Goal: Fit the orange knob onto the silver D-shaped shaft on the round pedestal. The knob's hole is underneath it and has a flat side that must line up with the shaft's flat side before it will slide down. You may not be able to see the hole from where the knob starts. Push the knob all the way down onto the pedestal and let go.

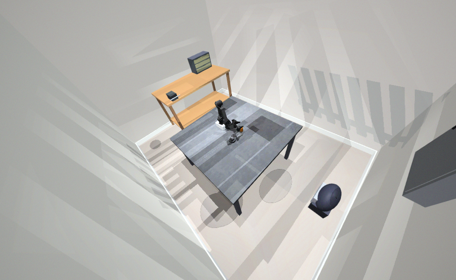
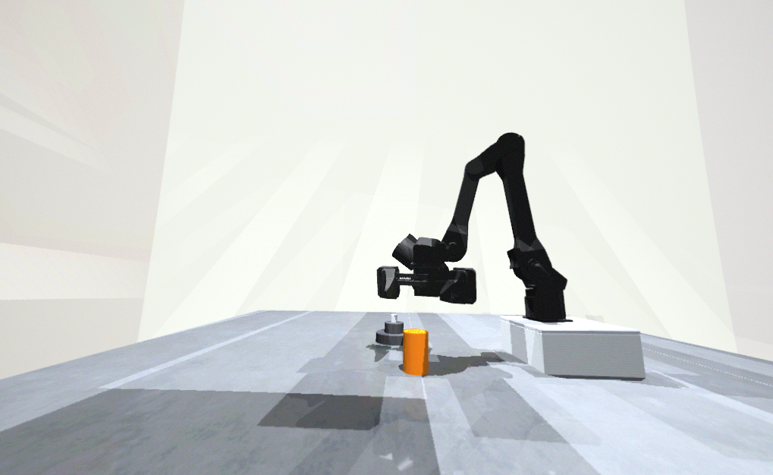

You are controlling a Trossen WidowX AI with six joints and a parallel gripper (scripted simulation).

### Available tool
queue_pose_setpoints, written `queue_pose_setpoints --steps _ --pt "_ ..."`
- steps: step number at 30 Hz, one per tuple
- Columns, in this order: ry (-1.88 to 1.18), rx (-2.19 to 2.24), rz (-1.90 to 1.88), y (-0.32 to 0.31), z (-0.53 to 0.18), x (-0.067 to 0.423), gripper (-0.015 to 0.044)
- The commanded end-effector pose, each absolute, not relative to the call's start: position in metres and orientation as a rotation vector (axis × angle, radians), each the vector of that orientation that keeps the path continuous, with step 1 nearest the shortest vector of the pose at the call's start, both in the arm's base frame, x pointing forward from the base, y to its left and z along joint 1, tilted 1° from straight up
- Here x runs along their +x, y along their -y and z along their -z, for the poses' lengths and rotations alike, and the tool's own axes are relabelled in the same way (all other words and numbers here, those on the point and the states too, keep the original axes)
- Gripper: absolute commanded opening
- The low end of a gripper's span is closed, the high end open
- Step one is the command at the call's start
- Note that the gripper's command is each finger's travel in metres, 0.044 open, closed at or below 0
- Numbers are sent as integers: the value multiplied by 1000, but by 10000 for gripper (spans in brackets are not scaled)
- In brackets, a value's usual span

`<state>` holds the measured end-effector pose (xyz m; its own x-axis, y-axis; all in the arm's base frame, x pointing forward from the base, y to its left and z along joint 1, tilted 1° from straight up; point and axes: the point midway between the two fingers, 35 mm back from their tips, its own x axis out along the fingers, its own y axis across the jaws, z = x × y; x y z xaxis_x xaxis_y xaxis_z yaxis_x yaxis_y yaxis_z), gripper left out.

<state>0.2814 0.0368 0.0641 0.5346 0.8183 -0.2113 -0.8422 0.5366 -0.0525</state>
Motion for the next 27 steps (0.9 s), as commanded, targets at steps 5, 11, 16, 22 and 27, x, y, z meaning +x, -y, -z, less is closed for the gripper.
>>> queue_pose_setpoints --steps 5,11,16,22,27 --pt "-369 -159 -969 -43 -64 300 440" --pt "-840 -294 -896 -59 -55 319 440" --pt "-1189 -551 -824 -62 -73 307 440" --pt "-1389 -797 -758 -57 -103 290 440" --pt "-1389 -797 -758 -57 -103 290 440"
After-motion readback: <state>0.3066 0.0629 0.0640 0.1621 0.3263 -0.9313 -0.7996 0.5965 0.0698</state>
